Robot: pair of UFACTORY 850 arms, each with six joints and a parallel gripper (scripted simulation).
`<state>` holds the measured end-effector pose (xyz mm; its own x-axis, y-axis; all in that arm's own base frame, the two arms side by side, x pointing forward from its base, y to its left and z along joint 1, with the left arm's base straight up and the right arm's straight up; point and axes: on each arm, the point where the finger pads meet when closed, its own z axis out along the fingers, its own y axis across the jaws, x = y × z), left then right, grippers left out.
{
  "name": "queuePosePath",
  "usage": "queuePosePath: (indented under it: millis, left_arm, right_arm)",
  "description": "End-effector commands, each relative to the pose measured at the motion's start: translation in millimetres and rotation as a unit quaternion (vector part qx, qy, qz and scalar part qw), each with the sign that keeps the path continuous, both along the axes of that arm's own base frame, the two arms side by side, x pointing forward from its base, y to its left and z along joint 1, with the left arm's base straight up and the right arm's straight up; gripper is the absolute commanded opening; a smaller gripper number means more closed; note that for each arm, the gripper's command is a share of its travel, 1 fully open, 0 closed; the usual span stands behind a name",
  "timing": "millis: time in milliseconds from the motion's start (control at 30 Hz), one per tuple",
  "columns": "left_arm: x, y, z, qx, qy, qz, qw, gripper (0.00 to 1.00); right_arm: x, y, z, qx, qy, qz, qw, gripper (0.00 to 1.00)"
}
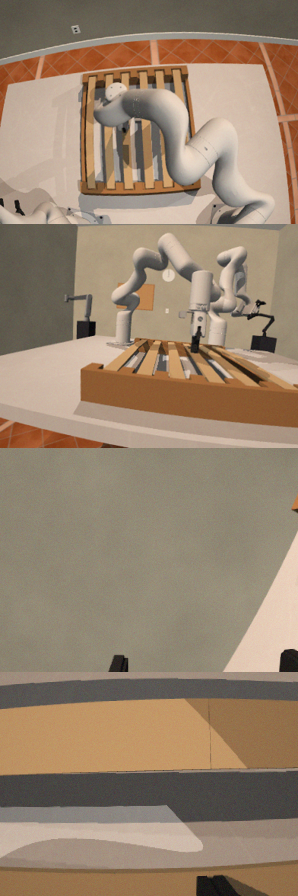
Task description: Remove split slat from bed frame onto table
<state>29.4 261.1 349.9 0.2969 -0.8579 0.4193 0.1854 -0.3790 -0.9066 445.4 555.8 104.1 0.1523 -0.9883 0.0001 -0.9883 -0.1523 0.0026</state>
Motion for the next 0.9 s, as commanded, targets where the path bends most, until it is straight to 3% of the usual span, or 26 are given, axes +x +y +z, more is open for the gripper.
queuePosePath:
  millis: [0,867]
  left_arm:
    - [-0.2,0.2,0.3,0.0,0.0,0.0,1.0,1.0]
    - [-0.2,0.2,0.3,0.0,0.0,0.0,1.0,1.0]
  right_arm:
    - [0.6,0.7,1.3,0.001,-0.001,0.0,1.0,0.0]
    - [0.2,0.9,-2.7,0.001,-0.001,0.0,1.0,0.0]
